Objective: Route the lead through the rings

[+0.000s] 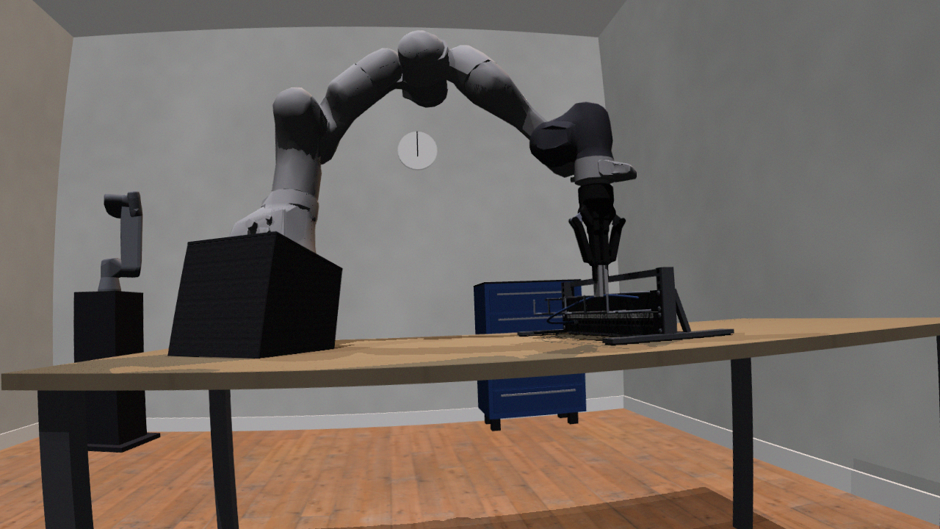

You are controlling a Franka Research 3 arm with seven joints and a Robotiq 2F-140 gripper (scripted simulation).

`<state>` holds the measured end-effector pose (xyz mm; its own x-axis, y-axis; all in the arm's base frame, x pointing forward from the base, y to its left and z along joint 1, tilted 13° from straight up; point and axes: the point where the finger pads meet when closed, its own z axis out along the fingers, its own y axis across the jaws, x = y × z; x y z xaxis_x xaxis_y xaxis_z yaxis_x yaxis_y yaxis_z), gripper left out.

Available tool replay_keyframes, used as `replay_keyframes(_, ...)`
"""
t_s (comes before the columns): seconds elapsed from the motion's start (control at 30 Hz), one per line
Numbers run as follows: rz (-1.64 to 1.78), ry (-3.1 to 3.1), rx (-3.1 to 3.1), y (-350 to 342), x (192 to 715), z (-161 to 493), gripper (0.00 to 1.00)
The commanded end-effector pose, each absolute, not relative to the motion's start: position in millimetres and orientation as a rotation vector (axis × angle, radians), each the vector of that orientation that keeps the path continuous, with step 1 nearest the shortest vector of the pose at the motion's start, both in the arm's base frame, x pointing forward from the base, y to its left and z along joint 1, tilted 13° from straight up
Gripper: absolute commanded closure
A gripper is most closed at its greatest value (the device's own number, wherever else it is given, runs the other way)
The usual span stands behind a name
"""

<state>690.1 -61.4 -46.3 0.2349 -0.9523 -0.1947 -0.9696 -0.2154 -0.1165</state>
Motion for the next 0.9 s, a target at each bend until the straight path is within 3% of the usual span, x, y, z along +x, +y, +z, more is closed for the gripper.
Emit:
replay_keyframes(0.0, 0.108, 1.81, -2.292, -60.7, 693.1, -51.7, 1.0)
replay_keyframes(0.87, 0.108, 1.81, -2.292, -57.0, 694.4, -68.4, 1.0)
